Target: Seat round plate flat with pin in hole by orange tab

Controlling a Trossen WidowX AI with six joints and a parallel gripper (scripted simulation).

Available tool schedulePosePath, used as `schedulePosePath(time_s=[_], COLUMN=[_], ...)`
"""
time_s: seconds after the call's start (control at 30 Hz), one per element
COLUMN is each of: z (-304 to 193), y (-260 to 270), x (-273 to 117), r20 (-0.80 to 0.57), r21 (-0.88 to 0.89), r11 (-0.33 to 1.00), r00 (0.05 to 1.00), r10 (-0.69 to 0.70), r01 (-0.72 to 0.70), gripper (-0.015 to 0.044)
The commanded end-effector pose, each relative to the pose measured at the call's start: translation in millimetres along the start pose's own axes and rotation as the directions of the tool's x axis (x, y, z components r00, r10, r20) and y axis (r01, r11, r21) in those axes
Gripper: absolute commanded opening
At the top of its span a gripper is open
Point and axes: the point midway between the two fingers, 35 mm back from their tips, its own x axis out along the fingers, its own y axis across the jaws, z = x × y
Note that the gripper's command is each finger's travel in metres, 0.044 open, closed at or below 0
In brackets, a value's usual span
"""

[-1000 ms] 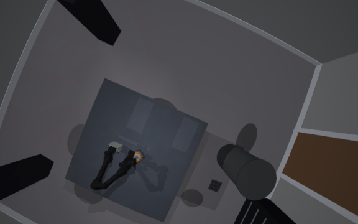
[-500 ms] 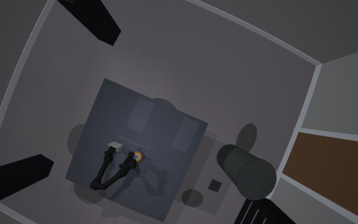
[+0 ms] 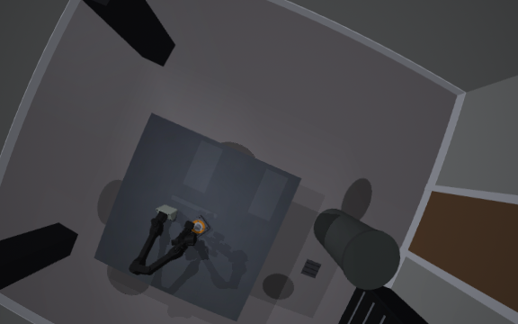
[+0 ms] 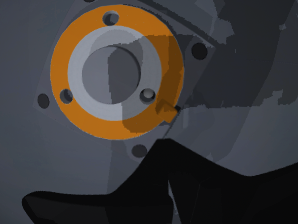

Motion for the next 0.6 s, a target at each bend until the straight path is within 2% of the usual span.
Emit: schedulePosePath(time_s=[0.0, 0.57], z=[0.7, -1.3], y=[0.2, 0.1], x=[-20.5, -17.9], r20=[0.008, 0.006], r21=[0.009, 0.0], r11=[1.0, 1.0], r00=[1.0, 1.0], r10=[0.008, 0.001], r01=[-0.008, -0.001], gripper=[0.0, 0.0])
